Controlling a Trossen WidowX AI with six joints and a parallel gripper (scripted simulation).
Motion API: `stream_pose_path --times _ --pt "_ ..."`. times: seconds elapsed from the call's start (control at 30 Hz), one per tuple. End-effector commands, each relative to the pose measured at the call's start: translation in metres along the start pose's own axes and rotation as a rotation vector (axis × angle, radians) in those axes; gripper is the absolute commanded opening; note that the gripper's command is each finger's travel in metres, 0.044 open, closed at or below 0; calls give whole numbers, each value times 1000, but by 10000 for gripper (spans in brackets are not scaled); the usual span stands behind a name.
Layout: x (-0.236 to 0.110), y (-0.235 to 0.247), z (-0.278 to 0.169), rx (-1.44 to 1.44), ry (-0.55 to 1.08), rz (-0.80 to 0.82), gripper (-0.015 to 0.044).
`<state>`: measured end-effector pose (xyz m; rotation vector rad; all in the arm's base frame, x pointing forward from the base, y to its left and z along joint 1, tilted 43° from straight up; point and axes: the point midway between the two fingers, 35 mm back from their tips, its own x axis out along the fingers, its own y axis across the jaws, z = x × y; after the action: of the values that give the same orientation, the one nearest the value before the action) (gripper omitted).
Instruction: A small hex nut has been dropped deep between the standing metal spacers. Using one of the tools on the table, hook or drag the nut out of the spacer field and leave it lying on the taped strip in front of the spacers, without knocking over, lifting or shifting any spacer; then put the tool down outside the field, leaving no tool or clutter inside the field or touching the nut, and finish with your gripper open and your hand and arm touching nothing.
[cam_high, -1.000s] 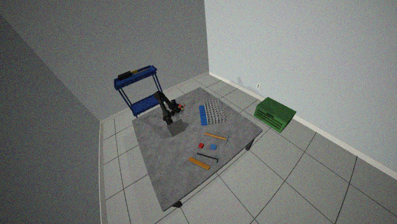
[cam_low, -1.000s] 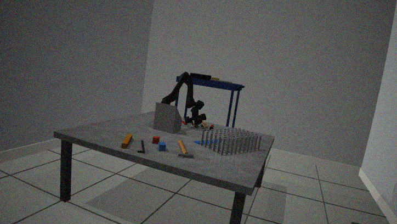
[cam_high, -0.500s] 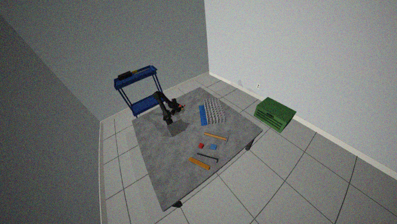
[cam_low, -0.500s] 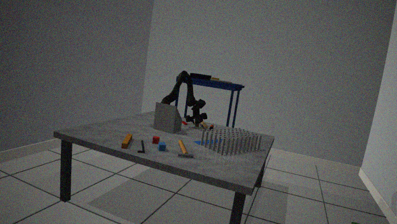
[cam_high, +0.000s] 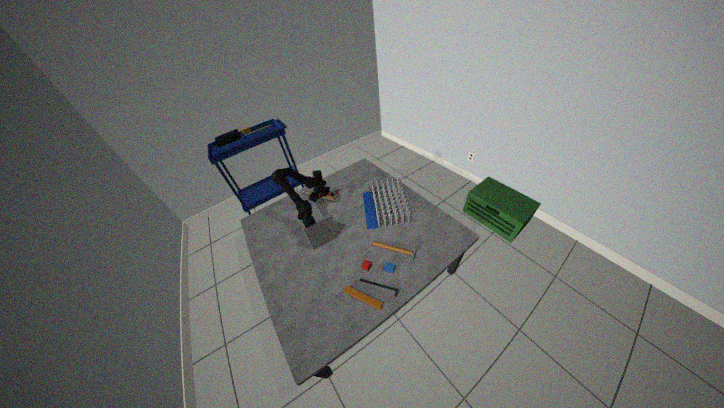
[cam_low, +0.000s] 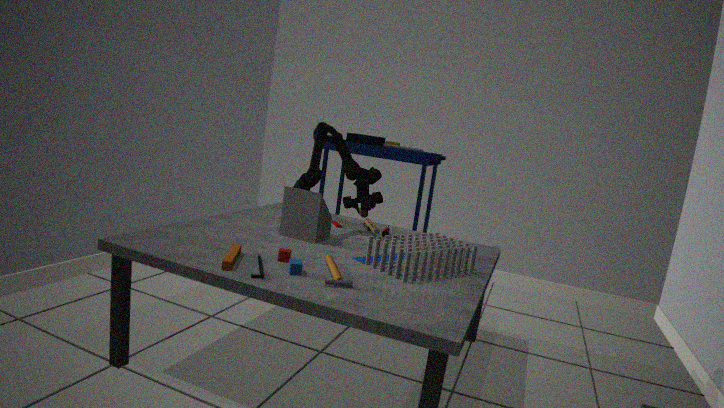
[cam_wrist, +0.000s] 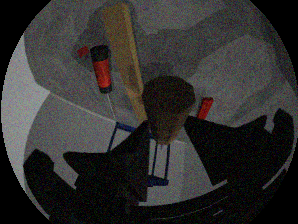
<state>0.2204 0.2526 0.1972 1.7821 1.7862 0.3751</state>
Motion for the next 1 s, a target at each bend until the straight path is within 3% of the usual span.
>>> stream_pose_path --times 0.0,0.43,0.97 --pt "-18 6 -15 -22 10 4 0" --pt "-67 6 -56 -12 26 13 0" --pt "-71 15 -56 -208 -34 44 0"
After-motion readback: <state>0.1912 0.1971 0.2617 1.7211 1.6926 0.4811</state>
